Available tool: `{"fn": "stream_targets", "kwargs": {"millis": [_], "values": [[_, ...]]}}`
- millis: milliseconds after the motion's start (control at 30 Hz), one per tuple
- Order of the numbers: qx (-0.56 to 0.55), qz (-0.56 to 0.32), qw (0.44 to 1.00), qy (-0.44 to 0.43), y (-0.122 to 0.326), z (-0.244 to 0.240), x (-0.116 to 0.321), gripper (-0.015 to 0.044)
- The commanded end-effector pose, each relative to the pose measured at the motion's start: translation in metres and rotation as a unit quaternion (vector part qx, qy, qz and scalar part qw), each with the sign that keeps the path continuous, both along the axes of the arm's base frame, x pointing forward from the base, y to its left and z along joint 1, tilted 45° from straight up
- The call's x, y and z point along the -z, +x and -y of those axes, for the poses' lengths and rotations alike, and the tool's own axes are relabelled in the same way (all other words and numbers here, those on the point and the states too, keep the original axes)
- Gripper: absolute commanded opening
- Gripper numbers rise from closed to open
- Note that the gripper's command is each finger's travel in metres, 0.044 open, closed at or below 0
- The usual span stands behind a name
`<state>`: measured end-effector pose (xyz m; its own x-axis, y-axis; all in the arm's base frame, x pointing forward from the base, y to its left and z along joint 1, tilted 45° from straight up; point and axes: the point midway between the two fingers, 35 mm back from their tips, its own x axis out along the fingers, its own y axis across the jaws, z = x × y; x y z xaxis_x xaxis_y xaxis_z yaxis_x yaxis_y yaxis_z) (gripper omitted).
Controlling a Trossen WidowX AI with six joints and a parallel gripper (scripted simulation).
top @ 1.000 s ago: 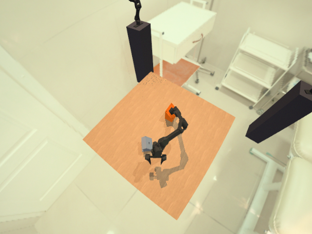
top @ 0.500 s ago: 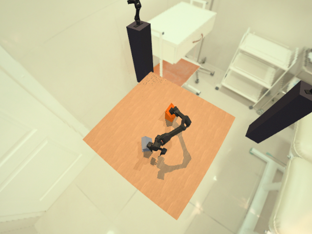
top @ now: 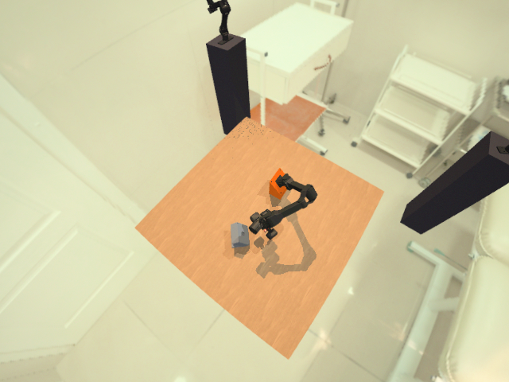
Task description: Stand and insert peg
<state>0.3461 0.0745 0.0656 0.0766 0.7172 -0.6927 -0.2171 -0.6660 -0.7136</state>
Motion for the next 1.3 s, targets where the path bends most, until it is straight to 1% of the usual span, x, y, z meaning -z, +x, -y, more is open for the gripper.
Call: {"fn": "stream_targets", "kwargs": {"millis": [0, 67, 1267], "values": [[-0.001, -0.05, 0.999, -0.005, -0.029, 0.002, 0.001, 0.044], [-0.002, -0.062, 0.998, -0.006, -0.035, 0.002, 0.001, 0.044], [-0.001, -0.062, 0.998, -0.006, -0.034, -0.036, 0.04, 0.044]]}}
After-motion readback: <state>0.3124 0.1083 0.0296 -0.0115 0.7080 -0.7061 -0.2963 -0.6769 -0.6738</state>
